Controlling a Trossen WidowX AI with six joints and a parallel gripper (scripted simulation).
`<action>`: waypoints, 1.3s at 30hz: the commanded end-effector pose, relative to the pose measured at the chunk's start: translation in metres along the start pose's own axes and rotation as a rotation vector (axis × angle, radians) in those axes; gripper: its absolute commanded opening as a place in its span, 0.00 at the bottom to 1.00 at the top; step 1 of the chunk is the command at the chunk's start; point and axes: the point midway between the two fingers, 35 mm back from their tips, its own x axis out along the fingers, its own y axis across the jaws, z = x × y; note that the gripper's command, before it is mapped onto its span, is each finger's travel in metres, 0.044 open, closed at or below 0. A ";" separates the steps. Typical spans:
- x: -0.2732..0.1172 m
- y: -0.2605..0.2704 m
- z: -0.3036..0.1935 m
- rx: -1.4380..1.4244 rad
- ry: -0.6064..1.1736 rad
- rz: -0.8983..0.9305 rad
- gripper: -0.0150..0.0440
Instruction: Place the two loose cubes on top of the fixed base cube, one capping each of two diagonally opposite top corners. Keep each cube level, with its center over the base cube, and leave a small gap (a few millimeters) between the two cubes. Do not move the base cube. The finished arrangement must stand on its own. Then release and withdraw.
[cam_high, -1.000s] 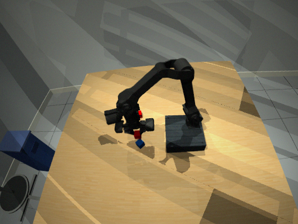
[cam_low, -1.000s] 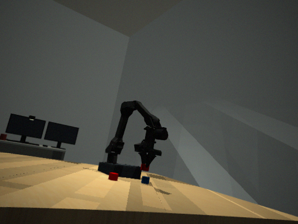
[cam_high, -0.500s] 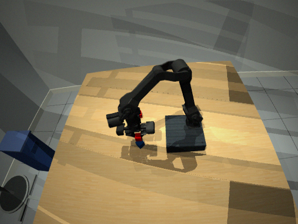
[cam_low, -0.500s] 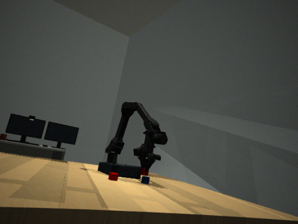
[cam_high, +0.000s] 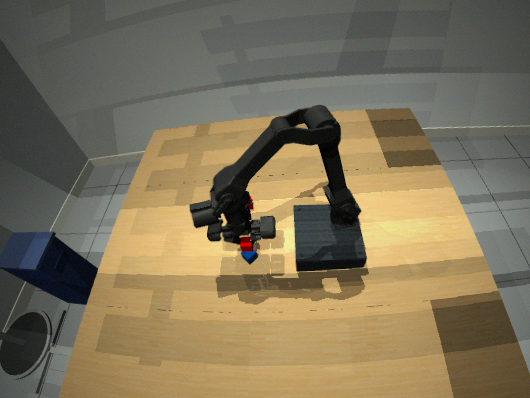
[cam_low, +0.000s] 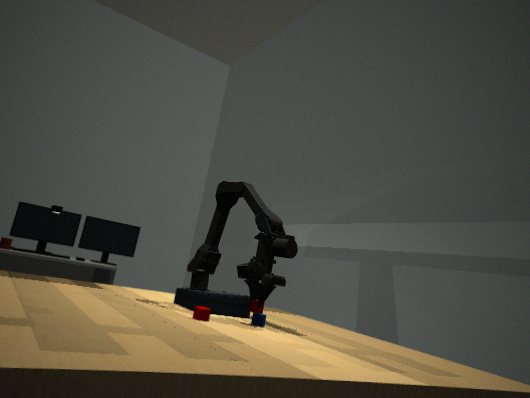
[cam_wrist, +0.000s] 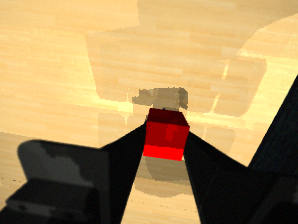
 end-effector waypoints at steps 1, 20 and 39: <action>0.002 -0.001 -0.001 0.004 0.005 -0.005 0.43; 0.002 -0.001 -0.001 0.004 0.005 -0.005 0.60; -0.029 0.000 0.000 0.000 0.000 -0.001 0.60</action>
